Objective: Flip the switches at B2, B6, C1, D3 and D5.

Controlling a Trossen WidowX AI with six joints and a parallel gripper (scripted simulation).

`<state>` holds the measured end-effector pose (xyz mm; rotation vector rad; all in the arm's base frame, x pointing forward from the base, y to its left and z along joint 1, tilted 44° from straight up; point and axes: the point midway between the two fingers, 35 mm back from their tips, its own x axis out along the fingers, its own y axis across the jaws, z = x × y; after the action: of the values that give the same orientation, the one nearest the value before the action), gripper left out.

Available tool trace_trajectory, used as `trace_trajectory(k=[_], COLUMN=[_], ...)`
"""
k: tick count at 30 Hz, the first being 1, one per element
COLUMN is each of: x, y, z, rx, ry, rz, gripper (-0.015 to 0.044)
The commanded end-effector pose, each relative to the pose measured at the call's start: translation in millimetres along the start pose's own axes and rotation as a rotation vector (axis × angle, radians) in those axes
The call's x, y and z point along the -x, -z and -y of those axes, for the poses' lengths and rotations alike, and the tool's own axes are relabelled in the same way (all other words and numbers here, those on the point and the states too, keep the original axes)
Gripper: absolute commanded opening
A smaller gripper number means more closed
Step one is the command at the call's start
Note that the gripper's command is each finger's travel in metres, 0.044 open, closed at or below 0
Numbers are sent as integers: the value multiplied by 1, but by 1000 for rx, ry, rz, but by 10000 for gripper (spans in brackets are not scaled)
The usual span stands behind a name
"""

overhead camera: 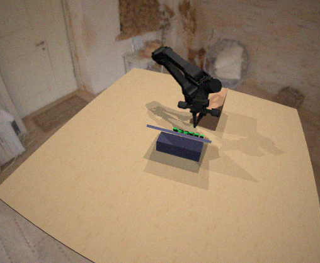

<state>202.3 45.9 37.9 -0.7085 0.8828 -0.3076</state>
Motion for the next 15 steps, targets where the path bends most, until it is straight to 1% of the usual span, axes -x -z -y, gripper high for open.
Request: trace_trajectory(k=[1, 15], x=[-8, -23], y=[0, 0], z=[2, 2], rx=[1, 1], ry=[5, 4], rz=[2, 2], gripper=[0, 0])
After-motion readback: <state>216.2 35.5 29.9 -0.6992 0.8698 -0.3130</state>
